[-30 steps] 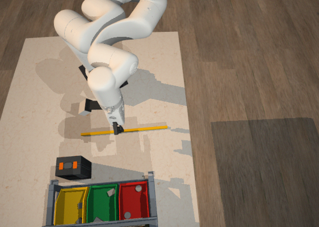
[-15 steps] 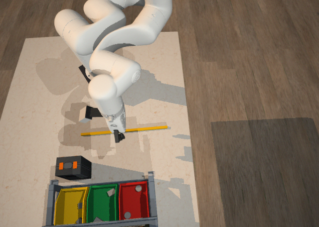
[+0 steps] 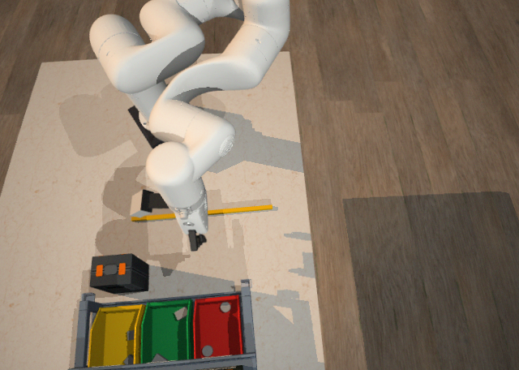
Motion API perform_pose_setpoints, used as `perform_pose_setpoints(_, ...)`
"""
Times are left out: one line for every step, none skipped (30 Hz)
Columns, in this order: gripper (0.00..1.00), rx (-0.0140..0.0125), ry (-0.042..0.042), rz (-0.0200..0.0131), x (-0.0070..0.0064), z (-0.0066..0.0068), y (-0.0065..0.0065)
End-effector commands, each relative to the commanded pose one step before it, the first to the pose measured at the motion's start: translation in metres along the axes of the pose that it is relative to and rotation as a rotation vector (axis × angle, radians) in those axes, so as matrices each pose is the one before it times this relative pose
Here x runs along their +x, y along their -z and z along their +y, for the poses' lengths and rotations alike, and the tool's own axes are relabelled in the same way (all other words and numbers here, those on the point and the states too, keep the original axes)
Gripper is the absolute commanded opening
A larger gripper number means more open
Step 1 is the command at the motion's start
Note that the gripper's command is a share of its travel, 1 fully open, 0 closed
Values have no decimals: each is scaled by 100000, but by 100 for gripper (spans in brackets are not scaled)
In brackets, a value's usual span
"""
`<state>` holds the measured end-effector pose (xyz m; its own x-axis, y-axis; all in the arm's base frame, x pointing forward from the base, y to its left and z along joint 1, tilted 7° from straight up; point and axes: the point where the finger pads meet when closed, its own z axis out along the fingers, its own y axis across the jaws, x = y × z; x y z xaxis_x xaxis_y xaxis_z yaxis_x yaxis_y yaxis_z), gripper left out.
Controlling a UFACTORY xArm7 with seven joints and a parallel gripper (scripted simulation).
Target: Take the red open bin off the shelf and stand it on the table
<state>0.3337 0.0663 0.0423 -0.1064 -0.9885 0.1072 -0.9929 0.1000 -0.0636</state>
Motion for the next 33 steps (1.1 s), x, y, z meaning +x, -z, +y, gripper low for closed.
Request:
perform_pose_setpoints(100, -115, -8, -206, -506, -3307, -27)
perform_pose_setpoints(100, 0, 0, 0, 0, 0, 0)
perform_pose_setpoints(100, 0, 0, 0, 0, 0, 0)
perform_pose_setpoints(100, 0, 0, 0, 0, 0, 0)
perform_pose_setpoints(100, 0, 0, 0, 0, 0, 0)
perform_pose_setpoints(100, 0, 0, 0, 0, 0, 0)
perform_pose_setpoints(100, 0, 0, 0, 0, 0, 0)
perform_pose_setpoints(100, 0, 0, 0, 0, 0, 0)
perform_pose_setpoints(100, 0, 0, 0, 0, 0, 0)
perform_pose_setpoints(100, 0, 0, 0, 0, 0, 0)
perform_pose_setpoints(100, 0, 0, 0, 0, 0, 0)
perform_pose_setpoints(100, 118, -11, 8, -100, -841, 21)
perform_pose_setpoints(100, -16, 2, 1, -142, -990, -15)
perform_pose_setpoints(100, -16, 2, 1, -142, -990, -15)
perform_pose_setpoints(100, -16, 2, 1, -142, -990, -15)
perform_pose_setpoints(100, -16, 2, 1, -142, -990, -15)
perform_pose_setpoints(100, 0, 0, 0, 0, 0, 0)
perform_pose_setpoints(100, 0, 0, 0, 0, 0, 0)
perform_pose_setpoints(100, 0, 0, 0, 0, 0, 0)
perform_pose_setpoints(100, 0, 0, 0, 0, 0, 0)
perform_pose_setpoints(100, 0, 0, 0, 0, 0, 0)
perform_pose_setpoints(100, 0, 0, 0, 0, 0, 0)
perform_pose_setpoints(100, 0, 0, 0, 0, 0, 0)
perform_pose_setpoints(100, 0, 0, 0, 0, 0, 0)
perform_pose_setpoints(100, 0, 0, 0, 0, 0, 0)
perform_pose_setpoints(100, 0, 0, 0, 0, 0, 0)
perform_pose_setpoints(100, 0, 0, 0, 0, 0, 0)
perform_pose_setpoints(100, 0, 0, 0, 0, 0, 0)
perform_pose_setpoints(100, 102, -3, 1, -119, -939, 11)
perform_pose_setpoints(100, -14, 0, 4, -157, -1089, -18)
perform_pose_setpoints(100, -14, 0, 4, -157, -1089, -18)
perform_pose_setpoints(100, -14, 0, 4, -157, -1089, -18)
perform_pose_setpoints(100, -14, 0, 4, -157, -1089, -18)
